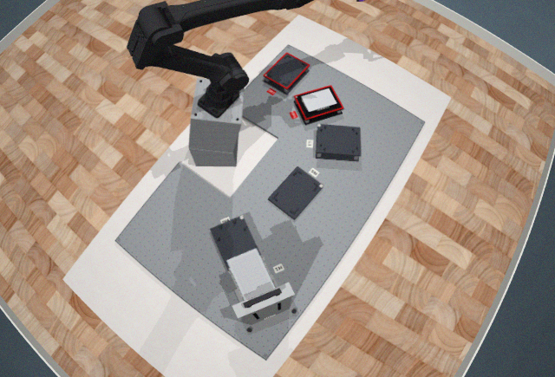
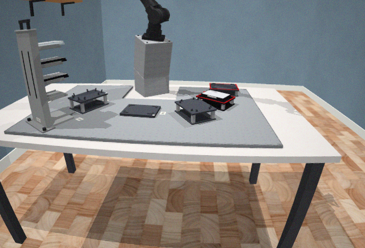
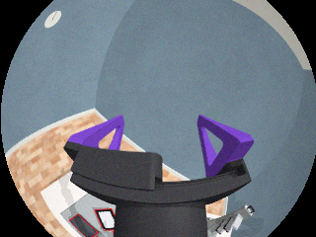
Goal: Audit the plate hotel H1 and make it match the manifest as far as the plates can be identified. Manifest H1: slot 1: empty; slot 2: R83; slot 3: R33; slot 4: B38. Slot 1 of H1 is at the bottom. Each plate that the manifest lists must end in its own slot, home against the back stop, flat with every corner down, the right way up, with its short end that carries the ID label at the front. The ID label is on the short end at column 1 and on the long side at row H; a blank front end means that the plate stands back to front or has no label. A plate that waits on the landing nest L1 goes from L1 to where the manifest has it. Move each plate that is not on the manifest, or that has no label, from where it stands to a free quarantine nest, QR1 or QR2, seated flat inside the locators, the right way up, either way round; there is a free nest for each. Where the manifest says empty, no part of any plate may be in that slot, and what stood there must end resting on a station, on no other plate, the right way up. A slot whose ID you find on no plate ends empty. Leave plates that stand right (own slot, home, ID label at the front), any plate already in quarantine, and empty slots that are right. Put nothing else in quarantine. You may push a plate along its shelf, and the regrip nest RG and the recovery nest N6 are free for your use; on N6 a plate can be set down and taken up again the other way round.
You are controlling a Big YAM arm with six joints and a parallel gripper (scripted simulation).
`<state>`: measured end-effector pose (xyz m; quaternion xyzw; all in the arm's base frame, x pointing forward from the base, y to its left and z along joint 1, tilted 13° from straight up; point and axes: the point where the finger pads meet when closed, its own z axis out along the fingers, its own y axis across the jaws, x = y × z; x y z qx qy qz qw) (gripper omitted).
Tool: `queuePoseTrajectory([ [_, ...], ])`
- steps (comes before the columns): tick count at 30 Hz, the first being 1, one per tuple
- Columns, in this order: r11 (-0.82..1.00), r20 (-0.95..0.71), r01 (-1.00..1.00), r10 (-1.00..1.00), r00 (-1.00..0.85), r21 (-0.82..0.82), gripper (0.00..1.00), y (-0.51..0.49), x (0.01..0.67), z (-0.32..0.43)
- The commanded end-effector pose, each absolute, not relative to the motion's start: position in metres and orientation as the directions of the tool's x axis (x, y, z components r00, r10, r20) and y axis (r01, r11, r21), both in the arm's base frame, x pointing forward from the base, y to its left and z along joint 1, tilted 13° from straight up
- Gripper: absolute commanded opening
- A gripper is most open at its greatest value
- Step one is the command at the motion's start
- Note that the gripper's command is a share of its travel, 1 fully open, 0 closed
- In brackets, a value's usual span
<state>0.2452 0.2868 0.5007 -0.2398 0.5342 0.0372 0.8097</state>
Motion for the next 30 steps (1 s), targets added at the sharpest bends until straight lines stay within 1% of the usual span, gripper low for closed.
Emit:
queuePoseTrajectory([
  [1, 0.885, -0.883, -0.315, -0.188, 0.43, -0.342, 1.0, 0.286, 0.245, 0.505],
  [17, 0.885, -0.883, -0.315, -0.188, 0.43, -0.342, 1.0, 0.286, 0.245, 0.505],
  [18, 0.907, -0.889, -0.299, -0.148, 0.434, -0.297, 0.0, 0.275, 0.246, 0.543],
  [22, 0.888, -0.894, -0.305, -0.211, 0.395, -0.344, 0.0, 0.284, 0.258, 0.529],
  [23, 0.866, -0.892, -0.316, -0.264, 0.368, -0.387, 0.0, 0.288, 0.263, 0.488],
  [28, 0.877, -0.893, -0.31, -0.239, 0.382, -0.367, 0.0, 0.288, 0.273, 0.482],
  [30, 0.881, -0.899, -0.301, -0.25, 0.359, -0.365, 0.0, 0.285, 0.277, 0.51],
])
